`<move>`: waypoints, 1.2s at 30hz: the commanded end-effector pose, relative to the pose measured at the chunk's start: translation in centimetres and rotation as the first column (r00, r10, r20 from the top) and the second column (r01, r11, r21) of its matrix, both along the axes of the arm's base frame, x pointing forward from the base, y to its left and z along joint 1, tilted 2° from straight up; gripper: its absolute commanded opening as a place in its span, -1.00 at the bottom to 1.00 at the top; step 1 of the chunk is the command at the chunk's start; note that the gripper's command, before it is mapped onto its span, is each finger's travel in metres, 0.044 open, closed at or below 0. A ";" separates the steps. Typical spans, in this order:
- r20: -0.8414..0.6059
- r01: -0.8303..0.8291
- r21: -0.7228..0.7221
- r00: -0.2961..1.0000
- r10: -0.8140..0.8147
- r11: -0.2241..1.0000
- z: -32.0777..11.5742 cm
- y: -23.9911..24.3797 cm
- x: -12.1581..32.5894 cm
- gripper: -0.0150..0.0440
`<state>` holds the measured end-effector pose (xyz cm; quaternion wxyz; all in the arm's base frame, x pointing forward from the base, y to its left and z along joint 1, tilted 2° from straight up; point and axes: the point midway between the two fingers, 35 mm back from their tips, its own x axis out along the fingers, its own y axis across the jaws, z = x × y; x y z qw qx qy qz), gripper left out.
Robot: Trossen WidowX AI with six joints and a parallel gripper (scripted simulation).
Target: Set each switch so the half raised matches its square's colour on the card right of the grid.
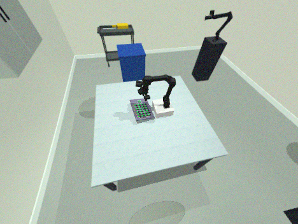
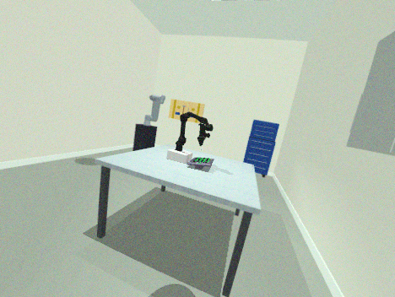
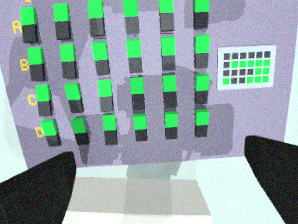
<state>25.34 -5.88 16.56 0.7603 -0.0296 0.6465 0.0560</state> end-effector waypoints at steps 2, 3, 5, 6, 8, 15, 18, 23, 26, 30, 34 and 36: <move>0.006 0.001 -0.003 1.000 -0.001 1.000 -0.6 0.1 1.1 0.69; 0.014 0.003 -0.007 1.000 -0.003 1.000 -1.4 0.4 2.4 0.60; 0.034 0.008 -0.014 0.999 -0.008 1.000 -3.6 1.2 5.5 0.42; 0.044 0.011 -0.016 0.999 -0.010 1.000 -4.8 1.8 7.0 0.33; 0.058 0.014 -0.019 0.998 -0.013 1.000 -6.4 2.6 8.8 0.15; 0.058 0.014 -0.019 0.998 -0.013 1.000 -6.9 2.8 9.1 -0.47; 0.037 0.014 -0.022 0.999 -0.013 1.000 -9.7 2.8 9.8 -0.49; 0.035 0.014 -0.022 0.999 -0.013 1.000 -10.0 2.9 9.9 -0.49; 0.035 0.014 -0.022 0.999 -0.013 1.000 -10.5 2.9 10.0 -0.49; 0.035 0.014 -0.022 0.999 -0.013 1.000 -11.0 2.9 10.1 -0.49; 0.035 0.014 -0.022 0.999 -0.013 1.000 -11.3 2.9 10.2 -0.49; 0.035 0.014 -0.022 0.999 -0.013 1.000 -11.6 2.9 10.2 -0.49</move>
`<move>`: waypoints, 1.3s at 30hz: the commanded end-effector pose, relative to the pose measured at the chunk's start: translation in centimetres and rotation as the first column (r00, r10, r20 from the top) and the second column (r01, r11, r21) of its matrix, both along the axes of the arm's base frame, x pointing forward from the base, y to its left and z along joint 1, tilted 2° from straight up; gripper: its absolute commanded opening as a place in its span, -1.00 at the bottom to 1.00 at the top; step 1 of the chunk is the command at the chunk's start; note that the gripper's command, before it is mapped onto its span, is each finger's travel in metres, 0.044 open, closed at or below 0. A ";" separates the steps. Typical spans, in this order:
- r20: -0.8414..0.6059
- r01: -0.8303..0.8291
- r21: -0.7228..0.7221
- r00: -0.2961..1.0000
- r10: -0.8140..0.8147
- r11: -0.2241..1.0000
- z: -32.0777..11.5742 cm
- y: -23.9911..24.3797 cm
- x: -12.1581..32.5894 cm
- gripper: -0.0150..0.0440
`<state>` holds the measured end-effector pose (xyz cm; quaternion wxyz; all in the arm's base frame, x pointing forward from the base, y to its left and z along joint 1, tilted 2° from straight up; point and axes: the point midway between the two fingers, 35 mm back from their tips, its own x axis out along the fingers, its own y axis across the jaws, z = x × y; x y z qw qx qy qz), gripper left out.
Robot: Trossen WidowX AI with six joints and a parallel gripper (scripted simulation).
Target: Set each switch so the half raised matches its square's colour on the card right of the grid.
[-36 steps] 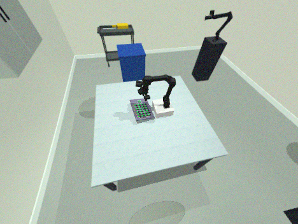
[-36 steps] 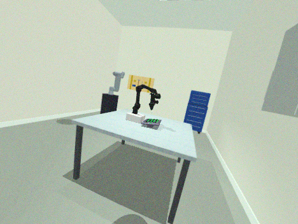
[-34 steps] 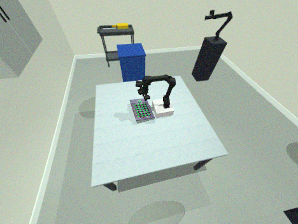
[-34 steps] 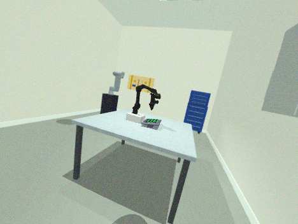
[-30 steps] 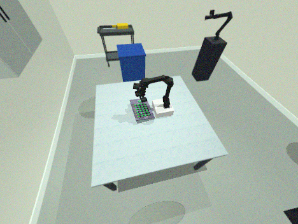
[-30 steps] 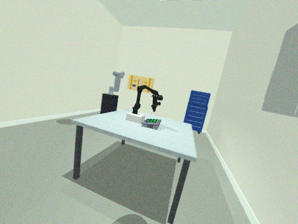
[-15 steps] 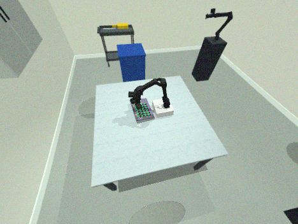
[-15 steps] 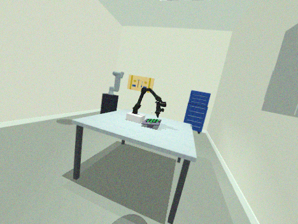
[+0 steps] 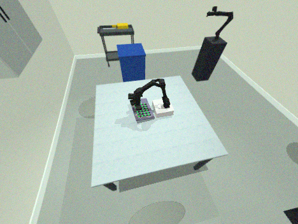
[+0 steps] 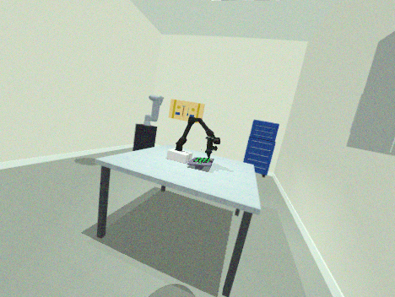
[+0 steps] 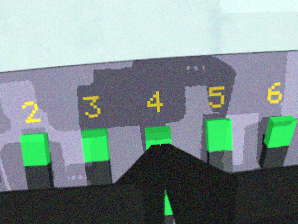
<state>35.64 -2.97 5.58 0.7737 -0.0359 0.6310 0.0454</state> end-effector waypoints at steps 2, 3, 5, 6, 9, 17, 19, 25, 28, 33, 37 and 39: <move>-0.007 0.005 -0.001 1.000 -0.005 1.000 -0.9 0.0 0.0 -0.49; -0.007 0.005 -0.001 1.000 -0.005 1.000 -1.1 0.0 0.0 -0.49; -0.007 0.005 -0.001 1.000 -0.005 1.000 -1.3 0.0 0.1 -0.49; -0.007 0.005 -0.001 1.000 -0.005 1.000 -1.3 0.0 0.1 -0.49; -0.007 0.005 -0.001 1.000 -0.005 1.000 -1.3 0.0 0.1 -0.49; -0.007 0.005 -0.001 1.000 -0.005 1.000 -1.3 0.0 0.1 -0.49; -0.007 0.005 -0.001 1.000 -0.005 1.000 -1.3 0.0 0.1 -0.49; -0.007 0.005 -0.001 1.000 -0.005 1.000 -1.3 0.0 0.1 -0.49; -0.007 0.005 -0.001 1.000 -0.005 1.000 -1.4 0.0 0.1 -0.49; -0.007 0.005 -0.001 1.000 -0.005 1.000 -1.4 0.0 0.1 -0.49; -0.007 0.005 -0.001 1.000 -0.005 1.000 -1.5 0.0 0.1 -0.49; -0.007 0.005 -0.001 1.000 -0.005 1.000 -1.5 0.0 0.1 -0.49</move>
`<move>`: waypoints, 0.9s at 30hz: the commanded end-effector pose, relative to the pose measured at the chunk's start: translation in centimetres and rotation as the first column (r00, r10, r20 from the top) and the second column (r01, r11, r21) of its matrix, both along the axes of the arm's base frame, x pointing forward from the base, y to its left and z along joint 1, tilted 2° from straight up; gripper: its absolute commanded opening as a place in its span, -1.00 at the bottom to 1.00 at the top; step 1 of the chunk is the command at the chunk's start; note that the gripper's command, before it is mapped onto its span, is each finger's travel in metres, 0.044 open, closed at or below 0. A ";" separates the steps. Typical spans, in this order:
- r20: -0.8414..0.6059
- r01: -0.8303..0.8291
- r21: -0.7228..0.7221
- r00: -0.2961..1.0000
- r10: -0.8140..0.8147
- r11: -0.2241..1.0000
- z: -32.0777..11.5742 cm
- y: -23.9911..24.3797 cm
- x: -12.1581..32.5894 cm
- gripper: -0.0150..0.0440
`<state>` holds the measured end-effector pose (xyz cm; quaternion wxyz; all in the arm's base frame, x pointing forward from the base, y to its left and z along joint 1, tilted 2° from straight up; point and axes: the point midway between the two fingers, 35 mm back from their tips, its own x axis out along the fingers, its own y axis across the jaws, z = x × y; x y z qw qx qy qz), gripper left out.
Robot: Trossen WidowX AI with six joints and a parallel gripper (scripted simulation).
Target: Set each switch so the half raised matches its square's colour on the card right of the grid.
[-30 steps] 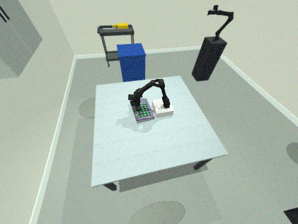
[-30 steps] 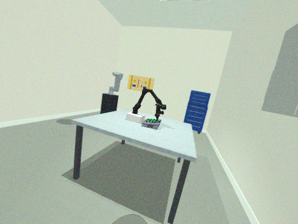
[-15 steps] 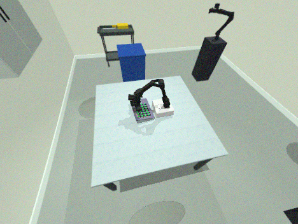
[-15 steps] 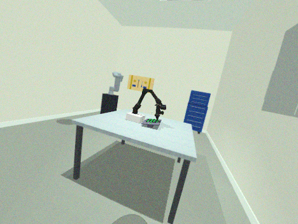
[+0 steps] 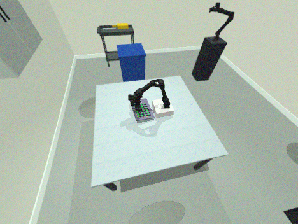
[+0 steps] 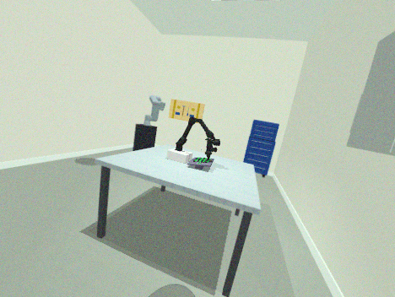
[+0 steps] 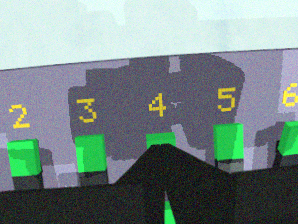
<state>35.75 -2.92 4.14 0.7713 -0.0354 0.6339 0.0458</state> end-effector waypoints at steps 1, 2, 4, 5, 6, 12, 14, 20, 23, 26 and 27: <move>0.000 0.005 -0.002 1.000 -0.005 1.000 -0.1 0.0 0.0 -0.49; 0.000 0.005 -0.002 1.000 -0.005 1.000 -0.1 0.0 0.0 -0.49; 0.000 0.005 -0.002 1.000 -0.005 1.000 -0.1 0.0 0.0 -0.49; 0.000 0.005 -0.002 1.000 -0.005 1.000 -0.2 0.0 0.0 -0.49; 0.000 0.005 -0.002 1.000 -0.005 1.000 -0.2 0.0 0.0 -0.49; 0.000 0.005 -0.002 1.000 -0.005 1.000 -0.2 0.0 0.1 -0.49; 0.000 0.005 -0.002 1.000 -0.005 1.000 -0.3 0.0 0.1 -0.49; 0.000 0.005 -0.002 1.000 -0.005 1.000 -0.4 0.0 0.1 -0.49; 0.000 0.005 -0.002 1.000 -0.005 1.000 -0.4 0.0 0.1 -0.49; 0.000 0.005 -0.002 1.000 -0.005 1.000 -0.4 0.0 0.1 -0.49; 0.000 0.005 -0.002 1.000 -0.005 1.000 -0.4 0.0 0.1 -0.49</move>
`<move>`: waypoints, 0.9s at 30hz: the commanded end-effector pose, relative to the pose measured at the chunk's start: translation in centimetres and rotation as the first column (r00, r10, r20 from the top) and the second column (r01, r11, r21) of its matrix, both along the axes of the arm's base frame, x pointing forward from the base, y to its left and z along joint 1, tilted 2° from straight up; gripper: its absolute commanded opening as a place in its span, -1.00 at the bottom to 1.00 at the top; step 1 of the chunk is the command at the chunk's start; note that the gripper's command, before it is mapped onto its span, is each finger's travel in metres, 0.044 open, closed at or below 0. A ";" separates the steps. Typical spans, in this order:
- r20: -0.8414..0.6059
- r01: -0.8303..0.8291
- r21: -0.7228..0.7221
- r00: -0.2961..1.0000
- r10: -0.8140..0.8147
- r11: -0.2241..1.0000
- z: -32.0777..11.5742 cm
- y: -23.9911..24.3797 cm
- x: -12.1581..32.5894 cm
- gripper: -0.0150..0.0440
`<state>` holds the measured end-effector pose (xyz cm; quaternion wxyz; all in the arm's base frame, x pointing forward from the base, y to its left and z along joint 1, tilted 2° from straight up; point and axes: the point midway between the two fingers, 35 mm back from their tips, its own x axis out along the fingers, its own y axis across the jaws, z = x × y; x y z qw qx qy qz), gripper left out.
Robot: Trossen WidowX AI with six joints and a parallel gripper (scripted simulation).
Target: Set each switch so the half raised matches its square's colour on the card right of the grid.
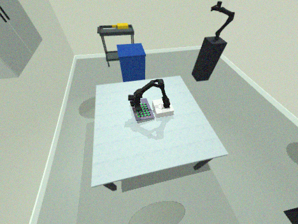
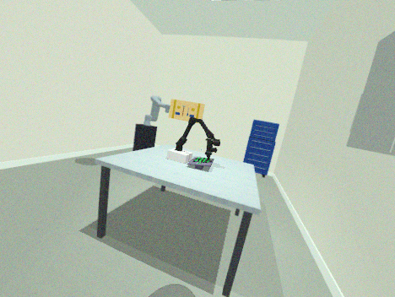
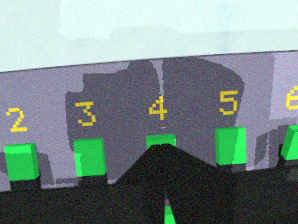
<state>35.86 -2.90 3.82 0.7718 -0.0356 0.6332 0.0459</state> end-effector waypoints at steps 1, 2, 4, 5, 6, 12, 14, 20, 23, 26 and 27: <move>-0.001 0.005 -0.002 1.000 -0.005 1.000 -0.1 0.0 0.0 -0.49; -0.001 0.005 -0.002 1.000 -0.005 1.000 -0.1 0.0 0.0 -0.49; -0.001 0.005 -0.002 1.000 -0.005 1.000 -0.2 0.0 0.0 -0.49; -0.001 0.005 -0.002 1.000 -0.005 1.000 -0.2 0.0 0.0 -0.49; -0.001 0.005 -0.002 1.000 -0.005 1.000 -0.2 0.0 0.0 -0.49; 0.022 0.005 0.001 1.000 -0.005 1.000 5.8 -0.2 -1.4 -0.49; 0.024 0.005 0.001 1.000 -0.005 1.000 6.2 -0.2 -1.5 -0.49; 0.023 0.022 -0.006 1.000 -0.021 1.000 6.1 -2.6 -1.1 -0.49; 0.023 0.011 -0.007 1.000 -0.011 1.000 6.2 -6.4 -0.8 -0.49; 0.024 0.005 -0.007 1.000 -0.005 1.000 6.2 -7.2 -0.7 -0.49; 0.024 0.005 -0.007 1.000 -0.005 1.000 6.2 -7.2 -0.7 -0.49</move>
